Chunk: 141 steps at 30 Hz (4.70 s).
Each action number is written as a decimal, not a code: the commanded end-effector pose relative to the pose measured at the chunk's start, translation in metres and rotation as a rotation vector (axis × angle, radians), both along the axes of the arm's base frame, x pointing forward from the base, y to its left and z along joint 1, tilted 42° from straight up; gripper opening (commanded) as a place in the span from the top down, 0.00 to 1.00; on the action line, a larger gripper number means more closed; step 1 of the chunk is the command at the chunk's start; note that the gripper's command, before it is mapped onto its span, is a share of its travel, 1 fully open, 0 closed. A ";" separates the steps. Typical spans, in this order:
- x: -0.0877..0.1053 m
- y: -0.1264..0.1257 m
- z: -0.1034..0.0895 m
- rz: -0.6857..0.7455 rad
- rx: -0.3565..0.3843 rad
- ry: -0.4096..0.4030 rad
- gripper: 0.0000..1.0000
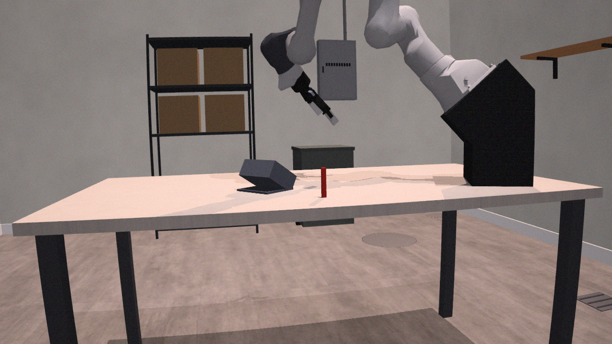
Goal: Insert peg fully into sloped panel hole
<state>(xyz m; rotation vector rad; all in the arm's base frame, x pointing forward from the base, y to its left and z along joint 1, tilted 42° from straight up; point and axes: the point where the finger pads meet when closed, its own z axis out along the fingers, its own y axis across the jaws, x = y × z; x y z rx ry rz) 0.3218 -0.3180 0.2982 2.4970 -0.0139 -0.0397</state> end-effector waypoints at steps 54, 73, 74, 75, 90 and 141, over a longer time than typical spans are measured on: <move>0.149 0.542 -0.134 0.315 0.368 -0.657 0.00; 0.162 0.537 -0.147 0.315 0.363 -0.655 0.00; 0.162 0.537 -0.147 0.315 0.363 -0.655 0.00; 0.163 0.537 -0.149 0.315 0.363 -0.655 0.00; 0.177 0.533 -0.166 0.315 0.362 -0.654 0.00; 0.192 0.527 -0.185 0.305 0.360 -0.650 0.46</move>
